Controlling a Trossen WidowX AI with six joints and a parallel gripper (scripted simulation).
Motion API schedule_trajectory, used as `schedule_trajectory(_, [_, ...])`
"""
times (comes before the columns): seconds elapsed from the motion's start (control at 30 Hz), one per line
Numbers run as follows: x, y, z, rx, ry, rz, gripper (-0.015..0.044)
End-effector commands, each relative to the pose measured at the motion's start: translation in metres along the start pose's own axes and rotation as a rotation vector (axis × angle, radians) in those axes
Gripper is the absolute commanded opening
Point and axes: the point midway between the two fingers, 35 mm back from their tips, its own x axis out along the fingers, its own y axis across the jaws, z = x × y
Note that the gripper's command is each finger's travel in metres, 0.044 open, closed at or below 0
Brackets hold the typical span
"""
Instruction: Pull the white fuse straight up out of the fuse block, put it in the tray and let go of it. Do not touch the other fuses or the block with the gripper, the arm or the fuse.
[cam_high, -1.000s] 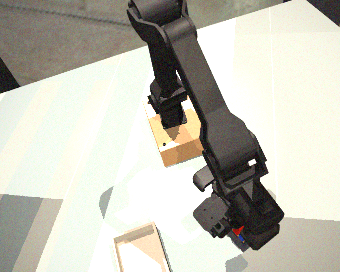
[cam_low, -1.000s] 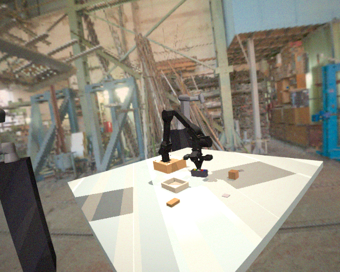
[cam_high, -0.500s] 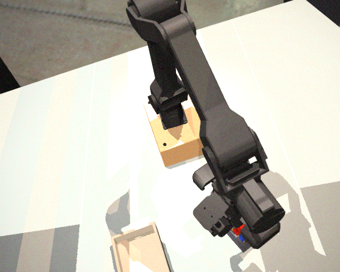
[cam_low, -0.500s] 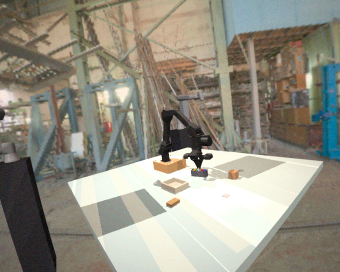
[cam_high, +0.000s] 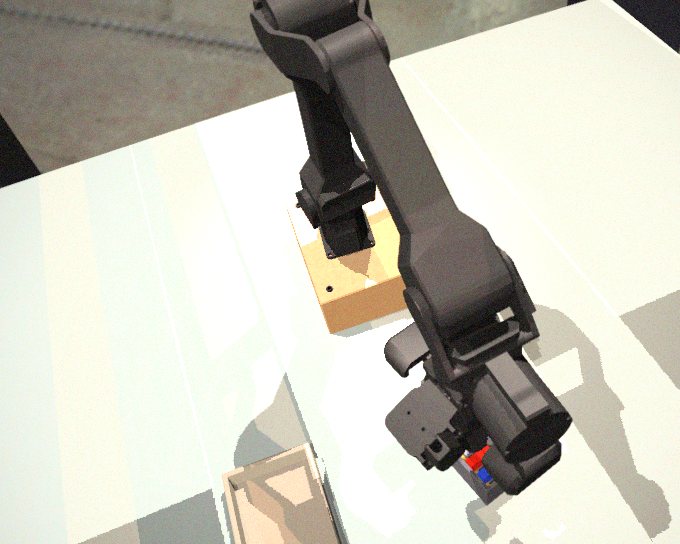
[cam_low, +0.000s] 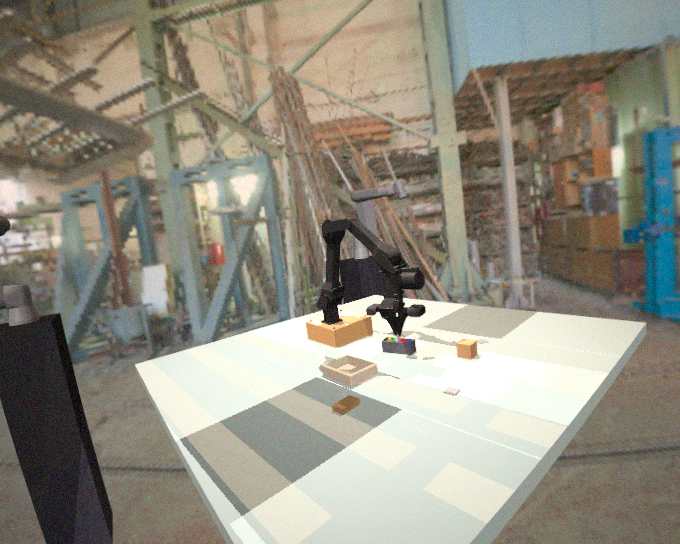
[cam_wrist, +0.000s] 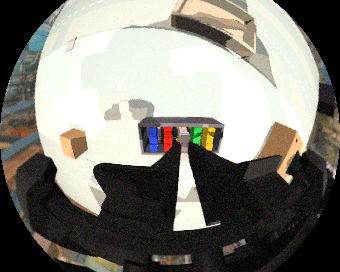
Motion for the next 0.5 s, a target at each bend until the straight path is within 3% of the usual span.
schedule_trajectory(0.0, [-0.0019,-0.0004,-0.0004,-0.001,0.002,-0.002,0.0000])
schedule_trajectory(0.47, [-0.0089,-0.0005,-0.0004,-0.002,0.003,-0.002,0.0000])
